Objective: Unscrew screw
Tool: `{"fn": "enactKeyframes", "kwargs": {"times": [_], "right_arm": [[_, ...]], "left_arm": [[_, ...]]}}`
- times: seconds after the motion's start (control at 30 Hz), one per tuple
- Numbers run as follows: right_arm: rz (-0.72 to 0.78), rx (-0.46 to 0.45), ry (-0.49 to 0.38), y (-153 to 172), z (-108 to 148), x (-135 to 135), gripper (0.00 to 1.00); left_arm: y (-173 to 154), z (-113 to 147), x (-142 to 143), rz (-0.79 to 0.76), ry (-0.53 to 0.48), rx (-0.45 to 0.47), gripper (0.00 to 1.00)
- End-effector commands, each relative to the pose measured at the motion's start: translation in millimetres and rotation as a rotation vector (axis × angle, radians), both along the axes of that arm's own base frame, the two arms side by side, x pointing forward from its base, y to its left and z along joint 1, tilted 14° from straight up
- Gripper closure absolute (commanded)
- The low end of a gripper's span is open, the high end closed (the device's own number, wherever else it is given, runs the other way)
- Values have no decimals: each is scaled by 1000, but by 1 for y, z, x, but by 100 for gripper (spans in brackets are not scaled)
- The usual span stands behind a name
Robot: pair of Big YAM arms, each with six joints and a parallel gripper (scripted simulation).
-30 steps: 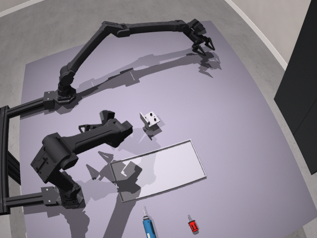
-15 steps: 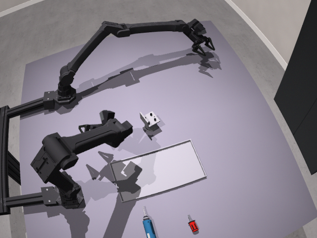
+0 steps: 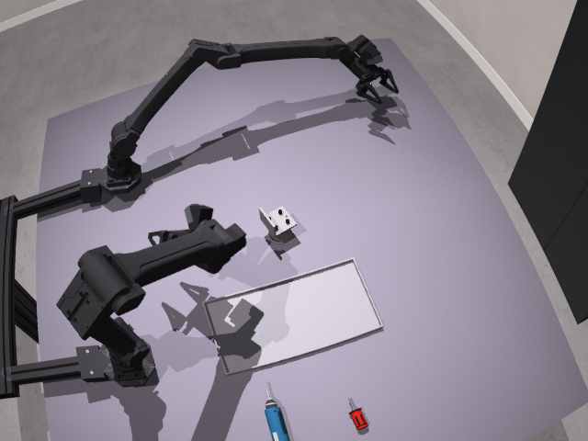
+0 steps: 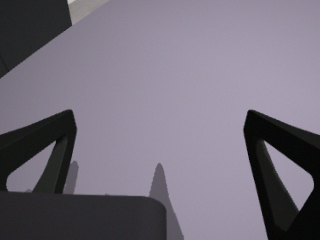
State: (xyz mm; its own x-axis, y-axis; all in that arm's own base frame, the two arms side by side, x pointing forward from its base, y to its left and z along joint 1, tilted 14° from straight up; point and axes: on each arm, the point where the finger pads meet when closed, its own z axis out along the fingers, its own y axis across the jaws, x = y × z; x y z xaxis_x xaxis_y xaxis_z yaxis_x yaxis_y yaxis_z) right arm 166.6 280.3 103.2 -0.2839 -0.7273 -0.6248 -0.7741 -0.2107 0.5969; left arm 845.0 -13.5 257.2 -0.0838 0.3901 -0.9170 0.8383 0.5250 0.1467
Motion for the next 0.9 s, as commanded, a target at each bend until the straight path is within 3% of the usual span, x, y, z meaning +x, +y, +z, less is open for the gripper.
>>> {"fn": "enactKeyframes", "kwargs": {"times": [0.0, 0.1, 0.13, 0.67, 0.87], "right_arm": [[1, 13, -19, 5, 6, 7, 18], [1, 13, -19, 5, 6, 7, 18], [1, 13, -19, 5, 6, 7, 35], [1, 13, -19, 5, 6, 7, 35], [-138, -63, -32, -9, 12, 46, 35]], "left_arm": [[-1, 26, 2, -2, -47, 7, 0], [-1, 26, 2, -2, -47, 7, 0], [-1, 26, 2, -2, -47, 7, 0], [-1, 26, 2, -2, -47, 7, 0], [-1, 26, 2, -2, -47, 7, 0]]}}
